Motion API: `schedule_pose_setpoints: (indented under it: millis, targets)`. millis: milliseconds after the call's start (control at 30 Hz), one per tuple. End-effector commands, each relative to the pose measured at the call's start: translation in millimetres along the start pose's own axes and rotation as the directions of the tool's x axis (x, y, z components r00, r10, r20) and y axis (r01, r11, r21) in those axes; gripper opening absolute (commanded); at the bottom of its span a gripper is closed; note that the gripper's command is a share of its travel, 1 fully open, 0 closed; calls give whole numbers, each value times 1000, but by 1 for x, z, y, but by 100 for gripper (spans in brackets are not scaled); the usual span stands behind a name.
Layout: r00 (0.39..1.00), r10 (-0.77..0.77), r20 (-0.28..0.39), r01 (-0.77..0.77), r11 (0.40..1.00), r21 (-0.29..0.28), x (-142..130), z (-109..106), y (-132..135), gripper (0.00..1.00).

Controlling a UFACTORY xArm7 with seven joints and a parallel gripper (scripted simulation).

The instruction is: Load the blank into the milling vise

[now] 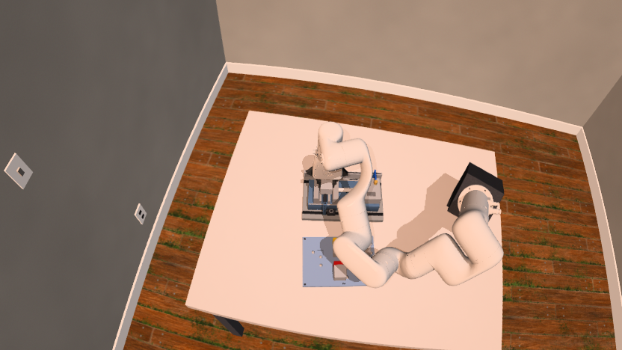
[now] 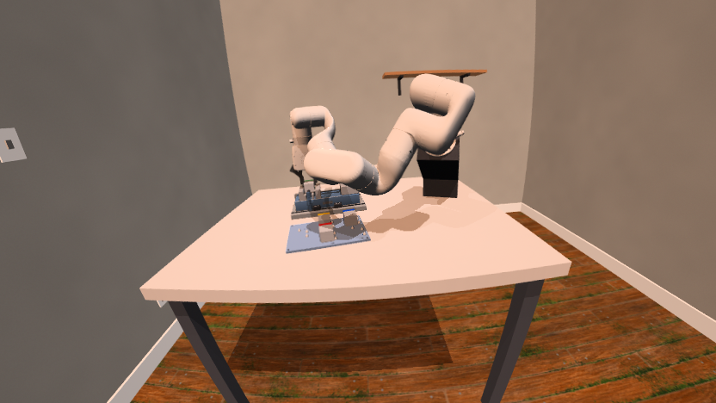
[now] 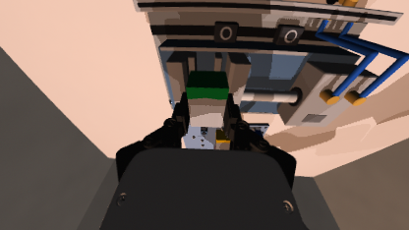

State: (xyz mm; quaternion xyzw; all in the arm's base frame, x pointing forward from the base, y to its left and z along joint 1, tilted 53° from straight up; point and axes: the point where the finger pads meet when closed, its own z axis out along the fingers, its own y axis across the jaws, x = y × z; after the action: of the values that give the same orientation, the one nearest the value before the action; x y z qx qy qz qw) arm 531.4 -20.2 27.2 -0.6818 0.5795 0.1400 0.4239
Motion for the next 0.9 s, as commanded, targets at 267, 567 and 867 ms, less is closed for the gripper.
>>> schedule_pose_setpoints:
  millis: [267, 567, 867]
  targets:
    - [1000, 0, -3, 0, 1000, 3, -2, -2, -2, 0]
    - [1000, 0, -3, 0, 1000, 3, -4, -2, -3, 0]
    - [1000, 0, -3, 0, 1000, 3, -6, -1, -3, 0]
